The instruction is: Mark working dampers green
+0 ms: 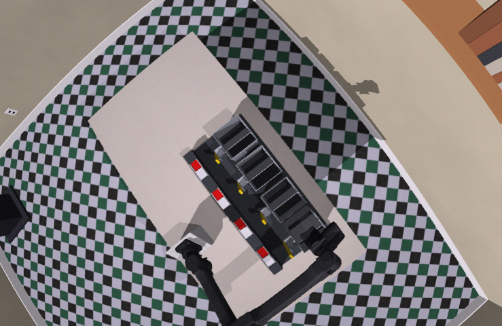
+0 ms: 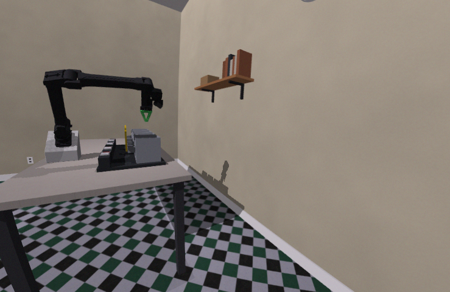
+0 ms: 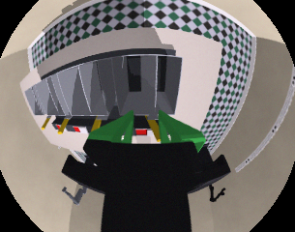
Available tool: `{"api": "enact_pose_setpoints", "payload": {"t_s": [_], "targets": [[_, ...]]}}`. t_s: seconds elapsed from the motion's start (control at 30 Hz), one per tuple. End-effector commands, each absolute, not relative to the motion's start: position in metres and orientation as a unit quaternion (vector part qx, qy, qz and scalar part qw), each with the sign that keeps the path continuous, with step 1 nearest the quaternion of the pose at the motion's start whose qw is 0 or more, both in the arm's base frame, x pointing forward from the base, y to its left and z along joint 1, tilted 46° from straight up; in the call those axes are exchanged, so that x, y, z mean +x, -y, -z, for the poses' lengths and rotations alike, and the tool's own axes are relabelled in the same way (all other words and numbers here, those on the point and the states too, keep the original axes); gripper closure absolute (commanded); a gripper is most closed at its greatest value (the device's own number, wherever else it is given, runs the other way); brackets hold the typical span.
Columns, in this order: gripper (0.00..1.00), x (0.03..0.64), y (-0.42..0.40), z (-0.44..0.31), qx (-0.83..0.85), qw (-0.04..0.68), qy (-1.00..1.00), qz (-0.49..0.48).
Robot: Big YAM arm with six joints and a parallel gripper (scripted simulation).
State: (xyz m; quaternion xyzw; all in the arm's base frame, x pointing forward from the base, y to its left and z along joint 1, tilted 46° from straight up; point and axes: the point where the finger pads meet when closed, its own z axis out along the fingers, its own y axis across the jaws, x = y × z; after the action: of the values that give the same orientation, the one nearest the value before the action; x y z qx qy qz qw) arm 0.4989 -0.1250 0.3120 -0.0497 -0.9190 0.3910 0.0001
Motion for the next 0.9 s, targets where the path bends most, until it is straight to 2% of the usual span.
{"api": "enact_pose_setpoints", "payload": {"t_s": [0.0,0.7,0.87], "targets": [[0.64,0.513,0.093,-0.286,-0.039,-0.004,0.921,-0.389],[0.64,0.517,-0.014,-0.175,-0.040,-0.004,0.920,-0.390],[0.64,0.525,0.004,-0.204,-0.071,-0.026,0.920,-0.383]]}}
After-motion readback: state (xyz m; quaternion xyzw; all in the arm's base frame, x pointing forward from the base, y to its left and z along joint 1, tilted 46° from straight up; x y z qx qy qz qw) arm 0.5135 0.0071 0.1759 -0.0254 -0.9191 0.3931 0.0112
